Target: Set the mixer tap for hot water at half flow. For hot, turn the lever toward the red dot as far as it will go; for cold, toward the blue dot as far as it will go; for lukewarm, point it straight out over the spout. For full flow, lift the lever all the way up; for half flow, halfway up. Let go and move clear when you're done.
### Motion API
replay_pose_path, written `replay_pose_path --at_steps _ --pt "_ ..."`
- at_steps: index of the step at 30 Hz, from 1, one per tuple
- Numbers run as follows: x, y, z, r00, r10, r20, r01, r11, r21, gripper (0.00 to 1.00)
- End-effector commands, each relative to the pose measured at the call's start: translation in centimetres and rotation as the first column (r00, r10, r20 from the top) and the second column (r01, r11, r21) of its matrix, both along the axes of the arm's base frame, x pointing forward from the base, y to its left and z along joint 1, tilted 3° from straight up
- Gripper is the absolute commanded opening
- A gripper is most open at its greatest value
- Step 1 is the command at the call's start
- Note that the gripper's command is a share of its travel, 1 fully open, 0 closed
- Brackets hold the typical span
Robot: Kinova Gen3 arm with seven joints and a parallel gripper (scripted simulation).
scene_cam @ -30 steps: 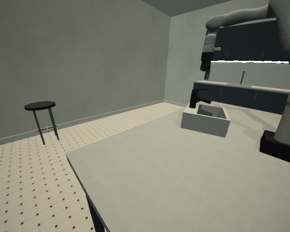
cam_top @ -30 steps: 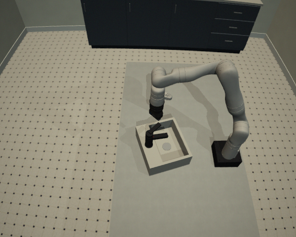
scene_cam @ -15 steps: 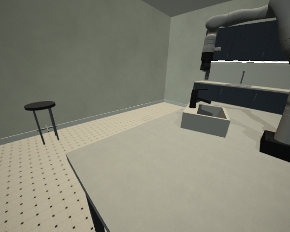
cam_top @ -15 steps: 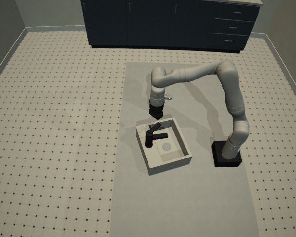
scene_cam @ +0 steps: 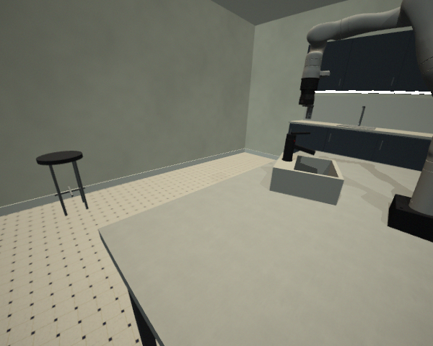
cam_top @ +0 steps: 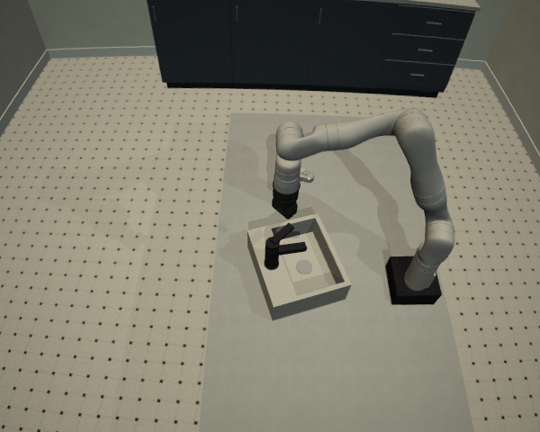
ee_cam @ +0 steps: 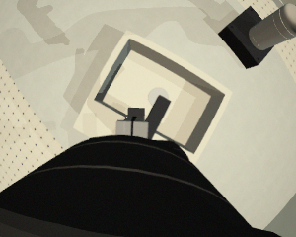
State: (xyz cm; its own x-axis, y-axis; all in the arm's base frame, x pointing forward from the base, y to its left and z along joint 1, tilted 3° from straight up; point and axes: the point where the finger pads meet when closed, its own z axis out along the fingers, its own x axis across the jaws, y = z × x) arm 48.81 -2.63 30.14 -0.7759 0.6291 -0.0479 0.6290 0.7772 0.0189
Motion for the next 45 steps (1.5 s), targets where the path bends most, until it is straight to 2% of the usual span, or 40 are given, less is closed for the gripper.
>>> replay_pose_path --at_steps 1,45 --pt "0.03 0.03 0.06 1.0 0.011 -0.002 -0.011 1.0 -0.004 1.0" --pt "0.19 0.09 -0.37 1.0 0.012 0.003 -0.012 1.0 -0.003 1.0"
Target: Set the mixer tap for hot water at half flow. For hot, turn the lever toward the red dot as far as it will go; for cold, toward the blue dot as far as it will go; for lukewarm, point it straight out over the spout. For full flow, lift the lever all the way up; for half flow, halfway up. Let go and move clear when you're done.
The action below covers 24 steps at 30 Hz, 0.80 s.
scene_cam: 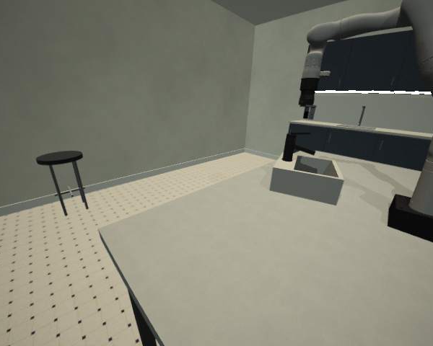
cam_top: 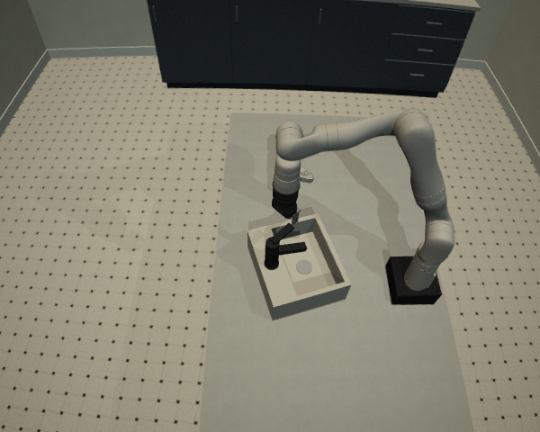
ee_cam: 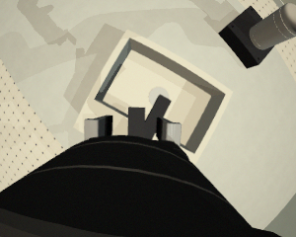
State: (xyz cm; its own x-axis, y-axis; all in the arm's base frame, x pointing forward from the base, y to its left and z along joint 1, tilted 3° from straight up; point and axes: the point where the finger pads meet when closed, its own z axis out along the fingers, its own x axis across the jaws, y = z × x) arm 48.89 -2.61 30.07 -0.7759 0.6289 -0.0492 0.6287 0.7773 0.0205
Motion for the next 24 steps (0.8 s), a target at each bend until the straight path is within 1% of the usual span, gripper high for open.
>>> replay_pose_path --at_steps 1,8,24 --pt "0.1 0.1 -0.4 1.0 0.011 0.0 -0.011 1.0 -0.003 1.0" --pt "0.2 0.1 -0.8 1.0 0.011 0.002 -0.011 1.0 -0.003 1.0" --pt "0.3 0.0 -2.9 1.0 0.011 0.002 -0.011 1.0 -0.003 1.0"
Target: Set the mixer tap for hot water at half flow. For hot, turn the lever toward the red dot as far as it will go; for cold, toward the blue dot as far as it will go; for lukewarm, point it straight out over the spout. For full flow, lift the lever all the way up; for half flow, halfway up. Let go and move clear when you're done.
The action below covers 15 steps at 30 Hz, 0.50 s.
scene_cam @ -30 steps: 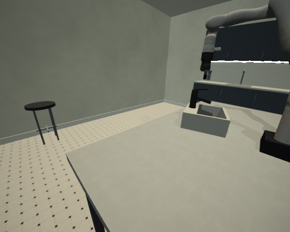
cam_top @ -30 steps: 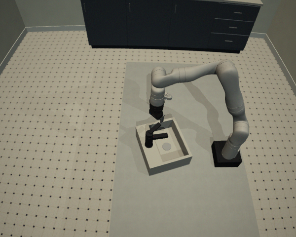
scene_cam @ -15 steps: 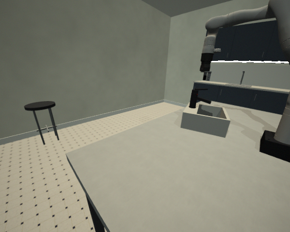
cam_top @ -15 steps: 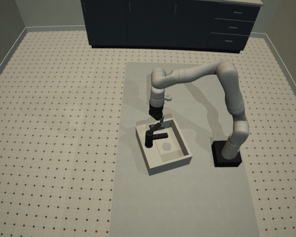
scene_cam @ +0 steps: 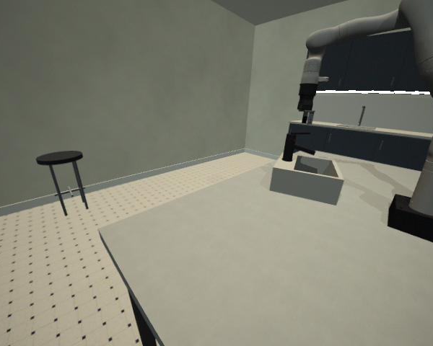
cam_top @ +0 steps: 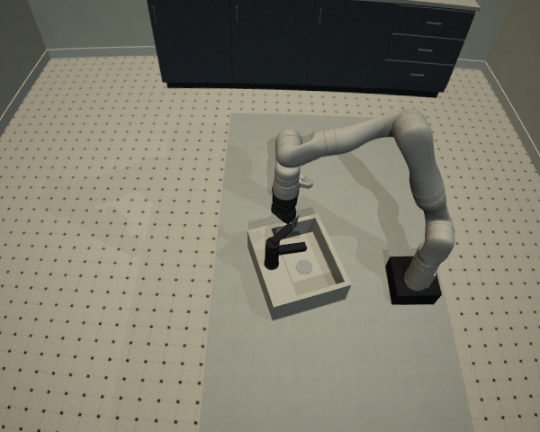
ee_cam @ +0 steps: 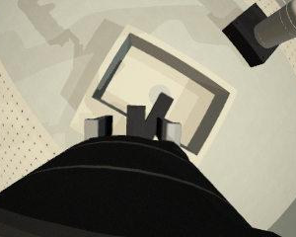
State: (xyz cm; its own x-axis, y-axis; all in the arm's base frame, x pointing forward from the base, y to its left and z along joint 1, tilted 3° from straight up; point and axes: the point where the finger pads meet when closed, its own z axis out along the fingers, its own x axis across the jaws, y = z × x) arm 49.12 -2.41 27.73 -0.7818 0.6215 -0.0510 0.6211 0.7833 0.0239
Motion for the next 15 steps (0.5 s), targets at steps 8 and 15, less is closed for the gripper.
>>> replay_pose_path --at_steps 8,15 --pt "0.1 -0.2 -1.8 1.0 0.002 -0.001 -0.002 1.0 -0.004 1.0" --pt "-0.1 -0.3 -2.4 1.0 0.002 -0.008 -0.002 1.0 -0.005 1.0"
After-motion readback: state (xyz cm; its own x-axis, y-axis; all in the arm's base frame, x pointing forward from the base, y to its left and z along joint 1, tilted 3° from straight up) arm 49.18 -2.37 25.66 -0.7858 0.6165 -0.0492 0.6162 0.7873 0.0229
